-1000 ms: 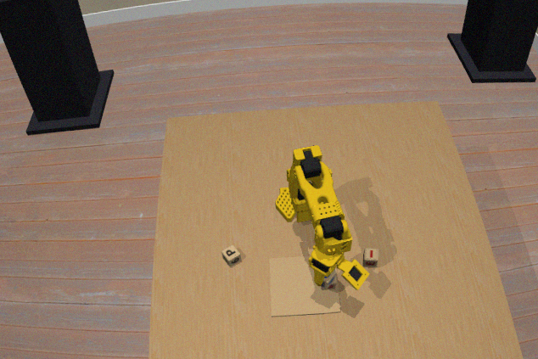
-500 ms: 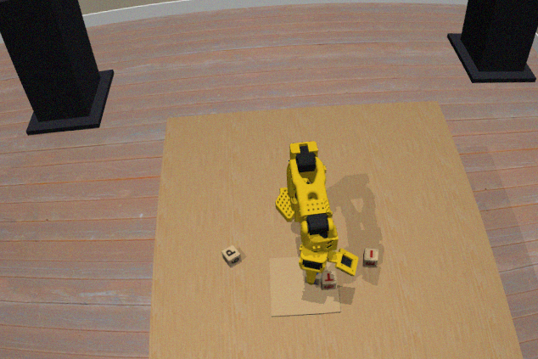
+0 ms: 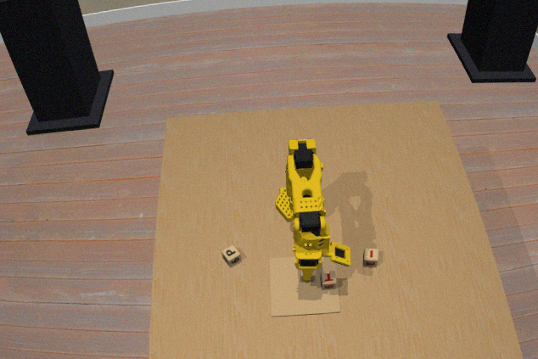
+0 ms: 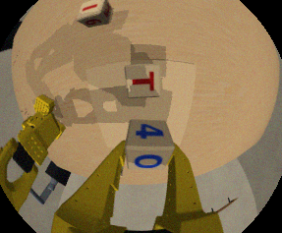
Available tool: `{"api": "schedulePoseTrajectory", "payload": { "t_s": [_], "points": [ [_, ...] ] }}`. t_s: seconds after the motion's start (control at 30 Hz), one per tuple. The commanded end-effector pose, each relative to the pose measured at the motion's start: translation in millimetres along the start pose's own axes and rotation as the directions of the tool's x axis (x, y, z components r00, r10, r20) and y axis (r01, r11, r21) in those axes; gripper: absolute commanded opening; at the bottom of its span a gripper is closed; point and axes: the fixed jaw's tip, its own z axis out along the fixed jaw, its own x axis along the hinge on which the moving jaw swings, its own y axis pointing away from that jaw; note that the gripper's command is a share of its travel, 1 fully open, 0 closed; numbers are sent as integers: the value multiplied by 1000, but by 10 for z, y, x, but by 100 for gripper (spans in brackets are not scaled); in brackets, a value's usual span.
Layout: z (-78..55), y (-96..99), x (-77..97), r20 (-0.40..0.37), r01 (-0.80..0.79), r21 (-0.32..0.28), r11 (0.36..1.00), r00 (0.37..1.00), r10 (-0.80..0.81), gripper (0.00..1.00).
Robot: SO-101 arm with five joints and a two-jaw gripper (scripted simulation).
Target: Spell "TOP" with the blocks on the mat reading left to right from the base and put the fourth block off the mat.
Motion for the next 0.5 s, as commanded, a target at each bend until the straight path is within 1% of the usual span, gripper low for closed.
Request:
{"api": "schedulePoseTrajectory", "payload": {
  "t_s": [0.0, 0.47],
  "points": [
    [-139, -94, 17, 7, 26, 102, 994, 1000, -27, 0],
    [-134, -84, 42, 2, 64, 101, 993, 998, -64, 0]
  ]
}}
